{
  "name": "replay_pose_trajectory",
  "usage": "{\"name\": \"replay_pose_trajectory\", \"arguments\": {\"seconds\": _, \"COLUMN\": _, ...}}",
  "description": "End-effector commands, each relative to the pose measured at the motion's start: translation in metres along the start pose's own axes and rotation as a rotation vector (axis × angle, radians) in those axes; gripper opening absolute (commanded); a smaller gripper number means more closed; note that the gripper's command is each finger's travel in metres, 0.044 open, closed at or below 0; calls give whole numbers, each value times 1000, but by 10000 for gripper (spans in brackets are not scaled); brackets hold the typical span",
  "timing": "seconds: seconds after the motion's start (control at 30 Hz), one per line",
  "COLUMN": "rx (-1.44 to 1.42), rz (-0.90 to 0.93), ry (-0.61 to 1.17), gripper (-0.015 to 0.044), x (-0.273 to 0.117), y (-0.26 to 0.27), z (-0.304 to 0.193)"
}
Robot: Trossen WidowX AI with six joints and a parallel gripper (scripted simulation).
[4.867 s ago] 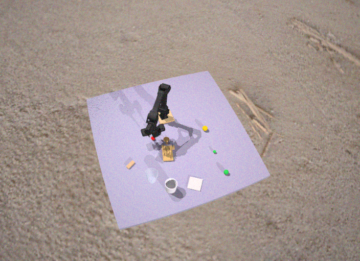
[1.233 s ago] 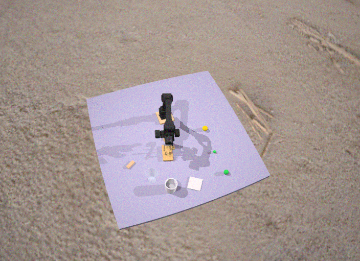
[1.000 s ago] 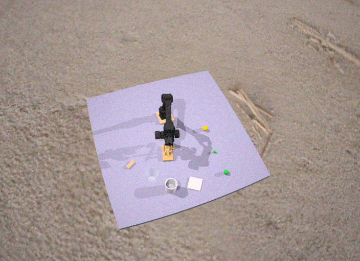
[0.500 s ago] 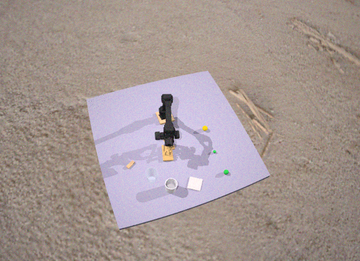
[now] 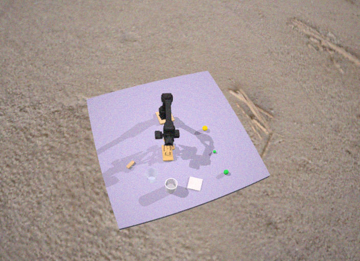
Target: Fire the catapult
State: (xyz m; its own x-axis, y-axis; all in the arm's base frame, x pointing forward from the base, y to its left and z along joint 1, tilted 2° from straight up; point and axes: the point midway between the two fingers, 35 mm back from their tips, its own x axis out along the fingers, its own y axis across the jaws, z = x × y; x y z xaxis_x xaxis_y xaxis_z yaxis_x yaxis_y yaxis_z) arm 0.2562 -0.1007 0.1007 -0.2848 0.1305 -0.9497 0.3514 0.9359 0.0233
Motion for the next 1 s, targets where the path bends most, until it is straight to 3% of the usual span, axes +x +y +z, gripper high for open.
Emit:
{"name": "replay_pose_trajectory", "arguments": {"seconds": 0.0, "rx": 0, "rz": -4, "ry": -120, "gripper": 394, "x": -39, "y": 0, "z": -10}}
{"name": "replay_pose_trajectory", "arguments": {"seconds": 0.07, "rx": 0, "rz": -6, "ry": -183, "gripper": 440, "x": -60, "y": 0, "z": -20}}
{"name": "replay_pose_trajectory", "arguments": {"seconds": 0.23, "rx": 1, "rz": -10, "ry": -291, "gripper": 440, "x": -94, "y": 0, "z": -41}}
{"name": "replay_pose_trajectory", "arguments": {"seconds": 0.27, "rx": 3, "rz": -6, "ry": -247, "gripper": 440, "x": -79, "y": 0, "z": -29}}
{"name": "replay_pose_trajectory", "arguments": {"seconds": 0.43, "rx": 28, "rz": -11, "ry": -394, "gripper": 440, "x": -94, "y": -2, "z": 11}}
{"name": "replay_pose_trajectory", "arguments": {"seconds": 0.97, "rx": 124, "rz": 0, "ry": -941, "gripper": 440, "x": -181, "y": -14, "z": 140}}
